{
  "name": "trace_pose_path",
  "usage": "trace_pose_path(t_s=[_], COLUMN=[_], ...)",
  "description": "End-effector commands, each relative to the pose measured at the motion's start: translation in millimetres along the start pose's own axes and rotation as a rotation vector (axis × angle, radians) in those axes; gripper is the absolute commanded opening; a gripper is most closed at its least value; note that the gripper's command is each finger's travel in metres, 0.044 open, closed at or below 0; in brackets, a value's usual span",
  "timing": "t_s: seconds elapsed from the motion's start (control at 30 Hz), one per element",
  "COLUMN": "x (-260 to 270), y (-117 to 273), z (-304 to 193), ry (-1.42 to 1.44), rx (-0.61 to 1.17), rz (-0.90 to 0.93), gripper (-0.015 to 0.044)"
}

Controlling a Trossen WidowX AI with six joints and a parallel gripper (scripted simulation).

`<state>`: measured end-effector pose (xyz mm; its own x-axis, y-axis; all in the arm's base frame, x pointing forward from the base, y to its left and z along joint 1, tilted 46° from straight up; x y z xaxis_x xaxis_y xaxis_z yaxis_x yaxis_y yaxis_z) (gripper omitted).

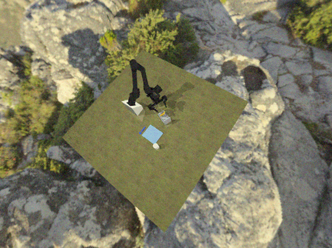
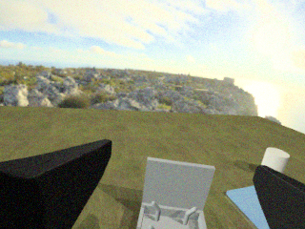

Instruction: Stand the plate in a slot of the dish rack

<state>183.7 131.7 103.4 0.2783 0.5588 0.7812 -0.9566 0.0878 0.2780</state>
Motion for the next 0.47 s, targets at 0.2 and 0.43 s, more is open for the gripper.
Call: trace_pose_path(t_s=[0.2,0.43], x=[6.7,5.1], y=[0.7,-13.8], z=[39.0,40.2], ry=[0.023,0.186], rx=[-0.006,0.026], rz=[0.019,-0.066], gripper=[0.04,0.04])
Point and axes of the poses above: the point midway between the two fingers, 35 mm back from their tips, its own y axis back along the fingers, its own x axis across the jaws, z = x × y, the point moved 5 cm from there along y, back along the fingers, and after that the axes turned 9 degrees about -y, right-handed, at the moved point
